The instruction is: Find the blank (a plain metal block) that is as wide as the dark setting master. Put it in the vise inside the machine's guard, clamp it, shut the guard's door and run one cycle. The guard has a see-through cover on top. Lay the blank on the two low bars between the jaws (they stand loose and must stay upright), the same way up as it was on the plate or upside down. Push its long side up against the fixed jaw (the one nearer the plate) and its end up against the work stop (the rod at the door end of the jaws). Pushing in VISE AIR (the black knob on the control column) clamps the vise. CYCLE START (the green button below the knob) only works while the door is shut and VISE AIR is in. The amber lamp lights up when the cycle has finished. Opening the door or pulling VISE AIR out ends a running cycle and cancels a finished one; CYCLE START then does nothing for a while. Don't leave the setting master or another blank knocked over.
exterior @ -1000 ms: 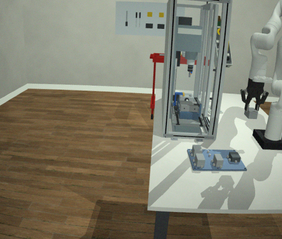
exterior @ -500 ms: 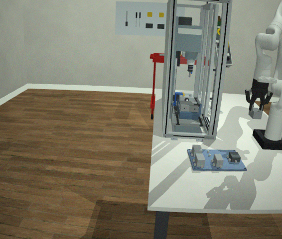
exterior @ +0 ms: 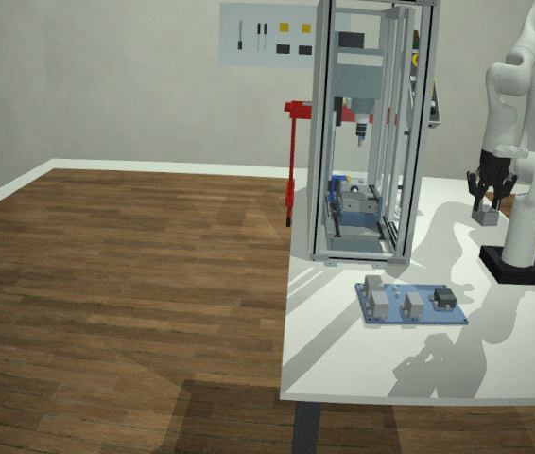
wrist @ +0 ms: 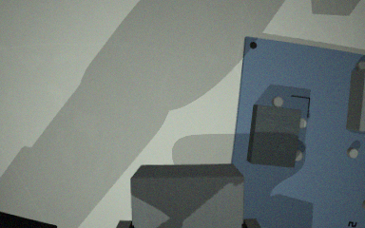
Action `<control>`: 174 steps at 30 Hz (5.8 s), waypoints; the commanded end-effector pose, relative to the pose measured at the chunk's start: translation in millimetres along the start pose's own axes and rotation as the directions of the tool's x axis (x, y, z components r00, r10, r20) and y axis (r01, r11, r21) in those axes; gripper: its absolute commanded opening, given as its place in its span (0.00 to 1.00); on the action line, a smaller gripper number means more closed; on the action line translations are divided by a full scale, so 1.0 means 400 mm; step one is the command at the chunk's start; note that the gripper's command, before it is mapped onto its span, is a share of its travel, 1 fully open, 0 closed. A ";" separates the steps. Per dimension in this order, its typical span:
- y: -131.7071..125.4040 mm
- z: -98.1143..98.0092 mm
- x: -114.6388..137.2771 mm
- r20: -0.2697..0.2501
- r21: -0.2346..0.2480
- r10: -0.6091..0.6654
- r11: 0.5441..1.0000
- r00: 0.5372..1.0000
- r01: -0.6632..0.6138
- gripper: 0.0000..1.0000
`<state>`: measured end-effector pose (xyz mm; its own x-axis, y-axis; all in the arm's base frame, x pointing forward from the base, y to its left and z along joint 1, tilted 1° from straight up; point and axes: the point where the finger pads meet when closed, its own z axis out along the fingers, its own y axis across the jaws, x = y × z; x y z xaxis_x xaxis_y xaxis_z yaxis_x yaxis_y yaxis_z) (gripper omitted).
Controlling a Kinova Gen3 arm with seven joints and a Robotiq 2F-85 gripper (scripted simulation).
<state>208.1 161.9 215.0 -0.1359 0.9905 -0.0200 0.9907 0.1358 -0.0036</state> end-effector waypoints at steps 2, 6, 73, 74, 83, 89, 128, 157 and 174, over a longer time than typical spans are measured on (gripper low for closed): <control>0.001 -0.001 0.000 -0.008 0.001 -0.104 0.995 0.995 0.104 0.10; 0.001 -0.001 0.000 -0.008 0.001 -0.104 0.995 0.995 0.104 0.10; 0.001 -0.001 0.000 -0.006 -0.005 -0.854 0.520 0.520 0.854 0.10; 0.001 -0.001 0.000 -0.006 -0.005 -0.854 0.520 0.520 0.854 0.10; 0.001 -0.001 0.000 -0.005 -0.006 -0.935 0.355 0.355 0.935 0.10; 0.001 -0.001 0.000 -0.005 -0.006 -0.950 0.312 0.312 0.950 0.10; -0.021 0.000 -0.123 -0.004 -0.007 -0.984 0.178 0.178 0.984 0.10; -0.066 0.002 -0.368 -0.004 -0.007 -0.984 0.178 0.178 0.984 0.10; -0.088 0.003 -0.491 -0.004 -0.006 -0.984 0.178 0.178 0.984 0.10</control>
<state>198.1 -33.7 217.5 -0.9990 0.0447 0.0047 0.0446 0.9988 -0.0190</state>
